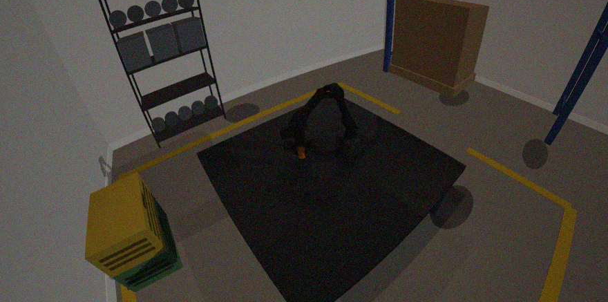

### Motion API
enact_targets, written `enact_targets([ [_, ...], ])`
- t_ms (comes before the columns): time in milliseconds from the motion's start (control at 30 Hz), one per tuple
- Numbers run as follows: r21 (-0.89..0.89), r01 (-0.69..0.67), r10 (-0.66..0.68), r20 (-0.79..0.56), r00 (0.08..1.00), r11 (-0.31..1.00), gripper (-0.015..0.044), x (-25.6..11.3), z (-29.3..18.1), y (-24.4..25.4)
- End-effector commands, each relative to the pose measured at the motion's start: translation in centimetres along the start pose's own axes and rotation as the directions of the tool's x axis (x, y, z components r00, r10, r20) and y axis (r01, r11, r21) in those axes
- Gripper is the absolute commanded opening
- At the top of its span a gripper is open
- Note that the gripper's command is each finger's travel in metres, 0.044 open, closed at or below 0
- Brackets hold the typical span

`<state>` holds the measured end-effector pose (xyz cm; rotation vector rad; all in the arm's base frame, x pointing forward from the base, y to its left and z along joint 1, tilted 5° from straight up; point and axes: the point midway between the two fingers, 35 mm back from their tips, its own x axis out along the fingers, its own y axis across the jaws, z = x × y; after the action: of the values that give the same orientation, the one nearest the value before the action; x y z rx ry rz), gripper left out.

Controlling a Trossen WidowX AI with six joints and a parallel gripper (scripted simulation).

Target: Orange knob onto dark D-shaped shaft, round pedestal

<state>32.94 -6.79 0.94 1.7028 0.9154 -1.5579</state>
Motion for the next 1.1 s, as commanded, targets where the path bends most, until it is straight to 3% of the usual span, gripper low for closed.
enact_targets([
  [0,0.007,-0.001,0.001,-0.001,1.0,1.0,0.0,0.12,0.04,-0.11],
  [1067,0.059,0.0,0.001,-0.001,1.0,0.998,0.0,0.32,0.02,-0.11],
])
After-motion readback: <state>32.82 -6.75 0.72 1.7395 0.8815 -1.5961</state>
